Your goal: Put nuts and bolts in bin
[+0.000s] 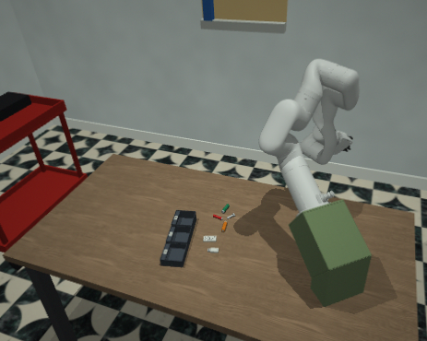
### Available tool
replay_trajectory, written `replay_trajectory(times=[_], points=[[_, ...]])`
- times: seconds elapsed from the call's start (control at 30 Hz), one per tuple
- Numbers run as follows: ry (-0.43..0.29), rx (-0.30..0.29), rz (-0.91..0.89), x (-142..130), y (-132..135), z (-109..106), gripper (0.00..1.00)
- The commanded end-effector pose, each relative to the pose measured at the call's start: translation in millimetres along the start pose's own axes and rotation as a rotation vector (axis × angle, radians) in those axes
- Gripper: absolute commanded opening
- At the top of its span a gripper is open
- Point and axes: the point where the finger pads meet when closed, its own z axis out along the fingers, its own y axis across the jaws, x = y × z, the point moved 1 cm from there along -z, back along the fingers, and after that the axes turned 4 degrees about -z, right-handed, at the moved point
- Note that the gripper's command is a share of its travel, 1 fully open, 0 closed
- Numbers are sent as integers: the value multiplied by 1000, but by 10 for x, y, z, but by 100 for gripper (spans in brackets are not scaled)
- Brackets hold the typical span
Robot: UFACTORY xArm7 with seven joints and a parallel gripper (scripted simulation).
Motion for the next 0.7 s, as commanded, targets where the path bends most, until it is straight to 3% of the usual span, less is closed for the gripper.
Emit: replay_trajectory(times=[0.0,0.1,0.23,0.33,0.37,0.43,0.5,0.67], points=[[5,10,6,104,-105,24,7],[63,125,59,268,-278,17,7],[64,125,59,471,-502,6,7],[64,125,59,471,-502,6,7],[82,168,76,525,-559,-5,7],[82,168,76,525,-559,-5,7],[113,242,104,631,-676,-28,7],[114,243,104,830,-901,-74,7]])
